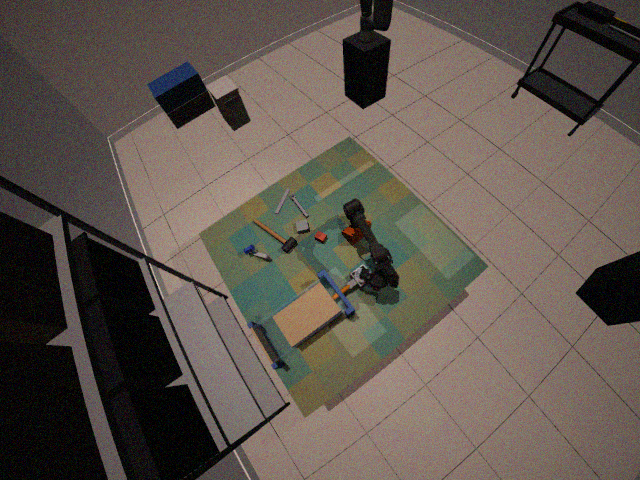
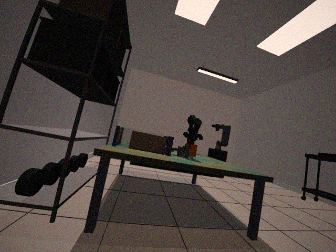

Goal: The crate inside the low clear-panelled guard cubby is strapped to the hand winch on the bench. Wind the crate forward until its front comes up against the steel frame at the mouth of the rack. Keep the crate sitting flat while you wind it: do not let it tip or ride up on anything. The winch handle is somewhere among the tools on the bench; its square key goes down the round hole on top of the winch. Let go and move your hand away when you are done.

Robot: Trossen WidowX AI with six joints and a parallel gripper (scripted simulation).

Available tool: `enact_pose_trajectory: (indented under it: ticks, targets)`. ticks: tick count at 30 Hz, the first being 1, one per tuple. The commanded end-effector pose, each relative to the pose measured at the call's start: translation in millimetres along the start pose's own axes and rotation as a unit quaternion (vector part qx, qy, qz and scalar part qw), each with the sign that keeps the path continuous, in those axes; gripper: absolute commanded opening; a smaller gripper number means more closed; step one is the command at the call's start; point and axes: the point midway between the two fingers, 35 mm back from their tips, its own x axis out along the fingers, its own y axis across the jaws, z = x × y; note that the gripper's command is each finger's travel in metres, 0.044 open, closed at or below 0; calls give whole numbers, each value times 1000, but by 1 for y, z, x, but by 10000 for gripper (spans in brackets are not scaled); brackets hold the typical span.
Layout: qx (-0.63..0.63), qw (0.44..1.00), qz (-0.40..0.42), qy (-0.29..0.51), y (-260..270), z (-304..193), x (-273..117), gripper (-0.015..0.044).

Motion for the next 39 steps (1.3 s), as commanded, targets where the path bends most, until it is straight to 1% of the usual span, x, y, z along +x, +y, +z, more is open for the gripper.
enact_pose_trajectory:
  ticks: [1,39]
  targets:
    - [-7,1000,5,12,6,-12,-1,0]
    - [-8,1000,5,13,13,-47,-18,0]
